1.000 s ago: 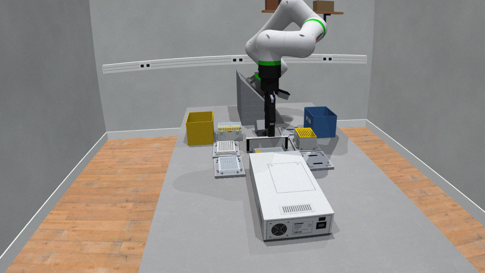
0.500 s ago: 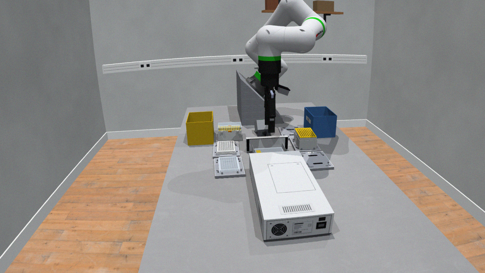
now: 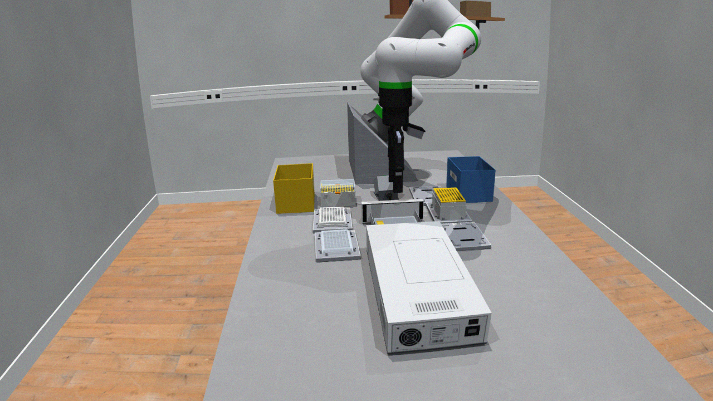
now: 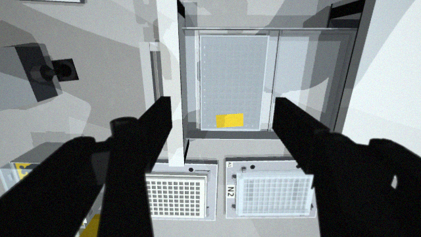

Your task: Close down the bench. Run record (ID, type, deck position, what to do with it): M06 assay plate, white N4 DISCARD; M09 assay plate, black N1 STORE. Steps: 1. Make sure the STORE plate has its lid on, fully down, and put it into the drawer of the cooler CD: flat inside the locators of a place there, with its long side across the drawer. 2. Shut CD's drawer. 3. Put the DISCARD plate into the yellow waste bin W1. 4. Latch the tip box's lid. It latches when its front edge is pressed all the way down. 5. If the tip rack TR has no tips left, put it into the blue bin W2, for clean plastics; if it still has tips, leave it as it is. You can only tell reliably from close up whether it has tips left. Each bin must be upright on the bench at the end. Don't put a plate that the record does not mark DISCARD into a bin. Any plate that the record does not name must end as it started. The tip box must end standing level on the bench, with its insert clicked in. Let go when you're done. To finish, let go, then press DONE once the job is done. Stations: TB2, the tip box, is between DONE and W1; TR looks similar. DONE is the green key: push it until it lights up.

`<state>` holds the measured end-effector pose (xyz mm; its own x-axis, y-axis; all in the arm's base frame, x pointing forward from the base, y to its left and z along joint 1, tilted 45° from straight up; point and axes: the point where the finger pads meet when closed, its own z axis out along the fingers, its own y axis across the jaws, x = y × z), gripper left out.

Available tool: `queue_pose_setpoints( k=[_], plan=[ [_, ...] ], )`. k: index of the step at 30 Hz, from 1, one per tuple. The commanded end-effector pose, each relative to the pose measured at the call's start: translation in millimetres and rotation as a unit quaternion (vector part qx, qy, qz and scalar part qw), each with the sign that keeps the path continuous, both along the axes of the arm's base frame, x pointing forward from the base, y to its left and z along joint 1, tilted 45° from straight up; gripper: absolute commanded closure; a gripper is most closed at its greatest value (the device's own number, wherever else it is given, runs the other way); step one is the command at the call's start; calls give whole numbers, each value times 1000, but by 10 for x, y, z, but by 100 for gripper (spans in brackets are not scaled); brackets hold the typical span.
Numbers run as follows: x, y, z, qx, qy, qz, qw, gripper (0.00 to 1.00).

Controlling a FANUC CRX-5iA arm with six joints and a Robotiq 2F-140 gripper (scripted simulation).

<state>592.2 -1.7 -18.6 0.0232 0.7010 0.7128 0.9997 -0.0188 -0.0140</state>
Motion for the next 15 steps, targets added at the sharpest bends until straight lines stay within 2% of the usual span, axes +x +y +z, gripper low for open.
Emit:
queue_pose_setpoints(
  k=[1, 6, 7, 15],
  plan=[
    [-161, 25, -21, -1, -1, -1, 1000, 39],
    [-277, 49, -41, -1, -1, -1, 1000, 41],
    [-315, 57, -48, -1, -1, -1, 1000, 90],
    [-624, 123, -102, -1, -1, -1, 1000, 90]
  ],
)
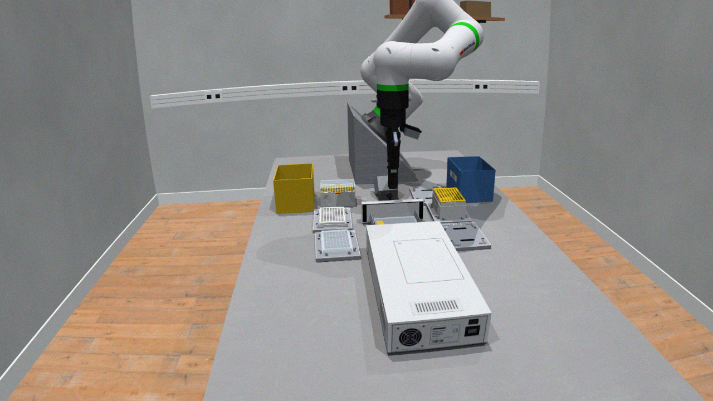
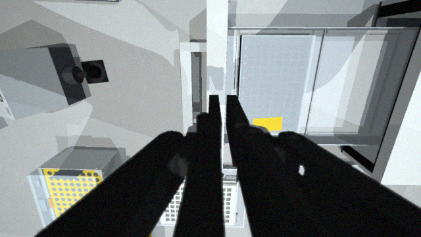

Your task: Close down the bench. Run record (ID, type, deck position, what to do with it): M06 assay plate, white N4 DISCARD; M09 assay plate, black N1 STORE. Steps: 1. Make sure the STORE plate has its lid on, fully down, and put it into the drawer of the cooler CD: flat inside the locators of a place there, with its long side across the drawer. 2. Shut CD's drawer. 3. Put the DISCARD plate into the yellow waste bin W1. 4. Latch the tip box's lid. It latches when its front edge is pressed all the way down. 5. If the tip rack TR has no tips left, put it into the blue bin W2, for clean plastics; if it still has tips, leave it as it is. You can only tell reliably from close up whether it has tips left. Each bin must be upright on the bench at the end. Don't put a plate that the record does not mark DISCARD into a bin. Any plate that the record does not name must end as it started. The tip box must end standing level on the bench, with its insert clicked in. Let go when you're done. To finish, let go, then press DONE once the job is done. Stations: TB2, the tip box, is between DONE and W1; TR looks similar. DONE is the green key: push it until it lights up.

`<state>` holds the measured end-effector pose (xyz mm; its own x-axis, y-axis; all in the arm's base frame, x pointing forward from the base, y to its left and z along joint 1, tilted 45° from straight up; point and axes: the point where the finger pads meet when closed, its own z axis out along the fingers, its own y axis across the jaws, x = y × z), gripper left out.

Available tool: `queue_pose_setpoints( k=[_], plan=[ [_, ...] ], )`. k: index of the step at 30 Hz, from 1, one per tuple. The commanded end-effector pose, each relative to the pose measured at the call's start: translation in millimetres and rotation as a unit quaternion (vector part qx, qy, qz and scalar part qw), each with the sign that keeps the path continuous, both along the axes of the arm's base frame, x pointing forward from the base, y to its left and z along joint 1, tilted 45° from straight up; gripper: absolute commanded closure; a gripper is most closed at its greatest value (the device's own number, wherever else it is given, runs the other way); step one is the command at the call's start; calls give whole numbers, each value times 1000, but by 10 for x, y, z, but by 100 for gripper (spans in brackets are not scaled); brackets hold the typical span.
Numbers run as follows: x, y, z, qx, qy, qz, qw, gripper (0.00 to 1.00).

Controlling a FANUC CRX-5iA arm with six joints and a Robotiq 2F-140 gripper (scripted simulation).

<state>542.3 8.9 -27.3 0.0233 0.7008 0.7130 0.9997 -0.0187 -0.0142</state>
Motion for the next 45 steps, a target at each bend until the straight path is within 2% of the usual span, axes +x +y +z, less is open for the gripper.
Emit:
queue_pose_setpoints(
  k=[1, 5, 20, 31, 45],
  plan=[
    [-164, 25, -23, -1, -1, -1, 1000, 90],
    [-241, 41, -36, -1, -1, -1, 1000, 90],
    [-820, 164, -138, -1, -1, -1, 1000, 90],
    [-839, 168, -141, -1, -1, -1, 1000, 90],
    [-838, 281, -253, -1, -1, -1, 1000, 90]
  ],
)
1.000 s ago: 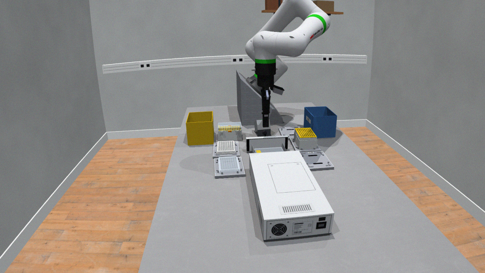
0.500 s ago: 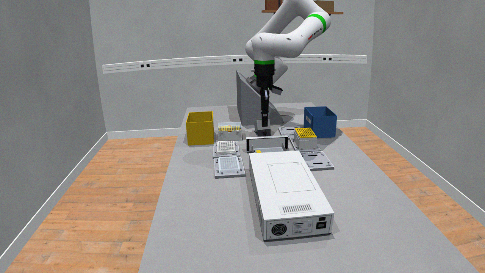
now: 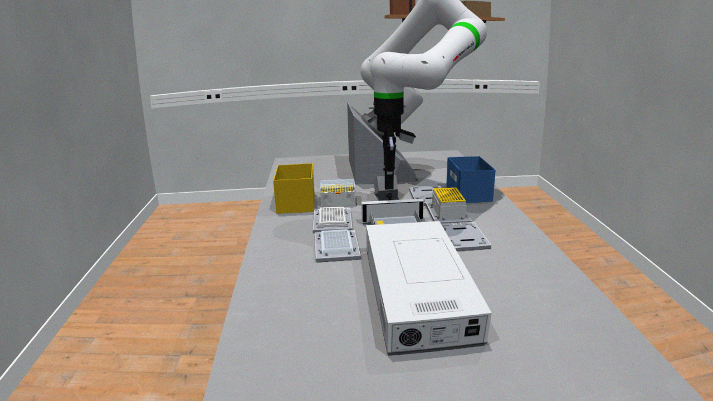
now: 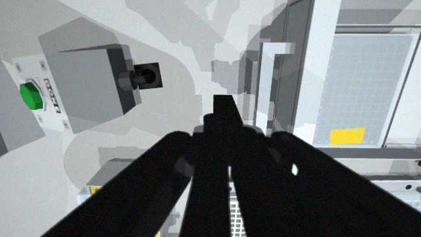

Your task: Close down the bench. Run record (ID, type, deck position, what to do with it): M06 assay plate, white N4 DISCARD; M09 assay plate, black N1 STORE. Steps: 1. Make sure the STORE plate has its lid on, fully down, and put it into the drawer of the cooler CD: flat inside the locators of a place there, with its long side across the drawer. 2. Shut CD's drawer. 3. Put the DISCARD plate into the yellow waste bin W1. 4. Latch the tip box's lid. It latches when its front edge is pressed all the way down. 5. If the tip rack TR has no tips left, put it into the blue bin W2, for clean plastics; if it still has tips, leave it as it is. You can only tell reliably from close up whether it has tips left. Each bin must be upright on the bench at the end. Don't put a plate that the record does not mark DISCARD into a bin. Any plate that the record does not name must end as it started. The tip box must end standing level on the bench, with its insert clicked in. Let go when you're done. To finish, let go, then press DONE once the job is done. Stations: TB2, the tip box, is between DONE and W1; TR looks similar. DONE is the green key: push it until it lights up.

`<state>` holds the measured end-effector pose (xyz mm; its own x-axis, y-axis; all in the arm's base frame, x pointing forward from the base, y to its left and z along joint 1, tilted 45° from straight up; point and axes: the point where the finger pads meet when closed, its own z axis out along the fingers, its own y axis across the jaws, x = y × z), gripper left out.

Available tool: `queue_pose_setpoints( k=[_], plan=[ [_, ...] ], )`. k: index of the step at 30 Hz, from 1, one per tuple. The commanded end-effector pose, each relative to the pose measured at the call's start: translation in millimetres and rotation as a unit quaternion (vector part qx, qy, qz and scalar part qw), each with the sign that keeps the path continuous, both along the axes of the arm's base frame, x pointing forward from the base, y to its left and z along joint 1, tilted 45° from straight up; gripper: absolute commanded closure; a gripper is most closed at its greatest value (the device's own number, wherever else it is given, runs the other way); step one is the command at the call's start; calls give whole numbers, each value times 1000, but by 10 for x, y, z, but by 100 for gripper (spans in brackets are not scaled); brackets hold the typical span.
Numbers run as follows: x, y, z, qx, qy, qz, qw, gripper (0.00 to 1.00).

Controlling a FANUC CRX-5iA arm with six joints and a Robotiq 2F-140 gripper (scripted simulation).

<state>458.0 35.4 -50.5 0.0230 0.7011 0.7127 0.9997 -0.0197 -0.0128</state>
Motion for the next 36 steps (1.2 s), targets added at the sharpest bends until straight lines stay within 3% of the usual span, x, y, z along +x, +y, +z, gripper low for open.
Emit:
queue_pose_setpoints(
  k=[1, 36],
  plan=[
    [5, 25, -29, 0, -1, 0, 1000, 90],
    [7, 320, -319, 0, -1, 0, 1000, 90]
  ],
)
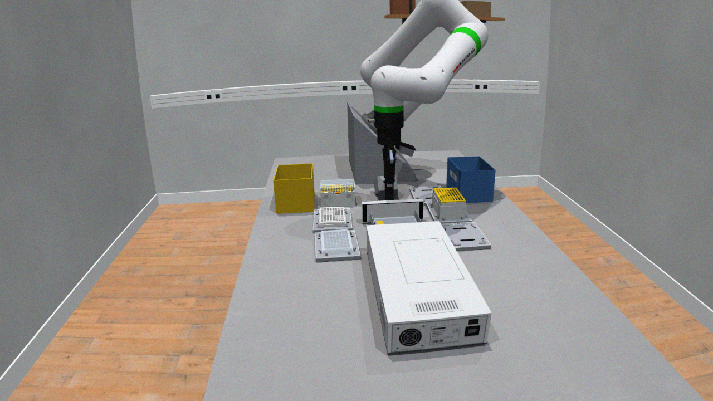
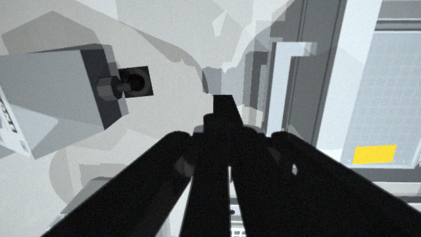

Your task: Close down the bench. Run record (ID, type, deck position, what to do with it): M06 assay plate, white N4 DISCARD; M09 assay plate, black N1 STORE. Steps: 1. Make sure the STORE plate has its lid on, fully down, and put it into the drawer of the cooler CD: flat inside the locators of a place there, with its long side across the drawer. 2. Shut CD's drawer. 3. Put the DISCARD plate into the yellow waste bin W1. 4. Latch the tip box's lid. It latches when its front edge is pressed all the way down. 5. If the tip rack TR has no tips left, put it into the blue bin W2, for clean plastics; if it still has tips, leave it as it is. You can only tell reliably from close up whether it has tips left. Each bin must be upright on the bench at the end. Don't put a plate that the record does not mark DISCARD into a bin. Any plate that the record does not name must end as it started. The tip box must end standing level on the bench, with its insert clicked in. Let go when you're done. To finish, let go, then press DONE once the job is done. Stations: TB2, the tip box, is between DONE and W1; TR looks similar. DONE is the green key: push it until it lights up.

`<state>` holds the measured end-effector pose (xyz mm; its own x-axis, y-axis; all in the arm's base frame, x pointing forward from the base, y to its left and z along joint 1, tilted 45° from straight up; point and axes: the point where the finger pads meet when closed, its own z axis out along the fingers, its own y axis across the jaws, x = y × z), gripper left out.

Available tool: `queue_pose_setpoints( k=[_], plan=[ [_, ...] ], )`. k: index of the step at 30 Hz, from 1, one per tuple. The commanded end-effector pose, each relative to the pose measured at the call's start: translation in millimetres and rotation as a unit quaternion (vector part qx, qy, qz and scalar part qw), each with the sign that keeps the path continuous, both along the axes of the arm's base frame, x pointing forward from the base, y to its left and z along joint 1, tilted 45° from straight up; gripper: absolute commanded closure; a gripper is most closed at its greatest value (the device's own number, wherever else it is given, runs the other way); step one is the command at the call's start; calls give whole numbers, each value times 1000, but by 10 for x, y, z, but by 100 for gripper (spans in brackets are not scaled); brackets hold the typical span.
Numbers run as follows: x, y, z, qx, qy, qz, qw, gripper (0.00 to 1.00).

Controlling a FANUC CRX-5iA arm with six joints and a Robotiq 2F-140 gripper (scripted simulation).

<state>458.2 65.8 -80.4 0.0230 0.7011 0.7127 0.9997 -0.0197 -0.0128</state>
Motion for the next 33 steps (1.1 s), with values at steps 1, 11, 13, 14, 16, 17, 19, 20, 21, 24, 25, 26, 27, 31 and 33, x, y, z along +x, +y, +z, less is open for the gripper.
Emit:
queue_pose_setpoints(
  k=[1, 11, 13, 14, 16, 17, 19, 20, 21, 24, 25, 26, 27, 31, 33],
  plan=[
    [5, 26, -30, 0, -1, 0, 1000, 90],
    [6, 102, -105, 0, -1, 0, 1000, 90],
    [6, 121, -124, 0, -1, 0, 1000, 90],
    [6, 130, -133, 0, -1, 0, 1000, 90],
    [6, 149, -152, 0, -1, 0, 1000, 90],
    [7, 159, -161, 0, -1, 0, 1000, 90],
    [7, 178, -180, 0, -1, 0, 1000, 90],
    [7, 187, -189, 0, -1, 0, 1000, 90],
    [7, 197, -198, 0, -1, 0, 1000, 90],
    [7, 225, -226, 0, -1, 0, 1000, 90],
    [7, 225, -226, 0, -1, 0, 1000, 90],
    [7, 225, -226, 0, -1, 0, 1000, 90],
    [7, 235, -236, 0, -1, 0, 1000, 90],
    [7, 240, -241, 0, -1, 0, 1000, 90],
    [7, 240, -241, 0, -1, 0, 1000, 90]
  ],
)
